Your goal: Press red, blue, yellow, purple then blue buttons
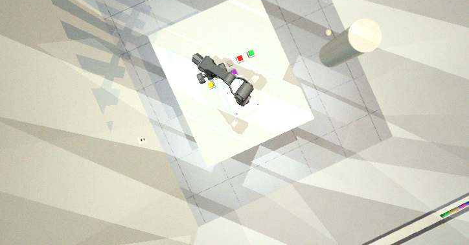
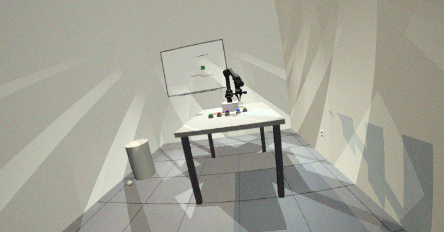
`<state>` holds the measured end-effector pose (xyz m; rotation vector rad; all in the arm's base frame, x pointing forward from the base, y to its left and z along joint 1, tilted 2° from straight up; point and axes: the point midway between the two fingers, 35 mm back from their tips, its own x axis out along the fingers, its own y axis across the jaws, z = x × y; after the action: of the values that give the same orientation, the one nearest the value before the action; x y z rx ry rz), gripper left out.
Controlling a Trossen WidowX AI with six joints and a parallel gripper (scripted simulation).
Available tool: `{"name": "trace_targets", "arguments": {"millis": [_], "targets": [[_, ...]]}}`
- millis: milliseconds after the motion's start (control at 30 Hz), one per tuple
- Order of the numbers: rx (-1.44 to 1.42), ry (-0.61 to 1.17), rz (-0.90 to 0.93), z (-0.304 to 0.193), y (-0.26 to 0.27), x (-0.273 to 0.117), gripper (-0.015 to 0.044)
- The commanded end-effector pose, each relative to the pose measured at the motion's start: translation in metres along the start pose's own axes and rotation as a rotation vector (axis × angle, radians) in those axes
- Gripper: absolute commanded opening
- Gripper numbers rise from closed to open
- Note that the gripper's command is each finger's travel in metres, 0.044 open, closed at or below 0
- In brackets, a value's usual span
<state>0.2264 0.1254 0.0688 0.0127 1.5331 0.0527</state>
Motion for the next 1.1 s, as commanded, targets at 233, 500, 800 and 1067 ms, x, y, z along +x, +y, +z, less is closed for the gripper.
{"name": "trace_targets", "arguments": {"millis": [233,500,800,1067], "targets": [[0.004,-0.002,-0.008,0.003,-0.127,-0.002,0.0020],[0.004,-0.002,-0.010,-0.005,-0.154,0.009,0.0020],[0.004,-0.001,-0.009,-0.006,-0.154,0.061,0.0020],[0.004,-0.001,-0.009,-0.006,-0.154,0.073,0.0020]]}}
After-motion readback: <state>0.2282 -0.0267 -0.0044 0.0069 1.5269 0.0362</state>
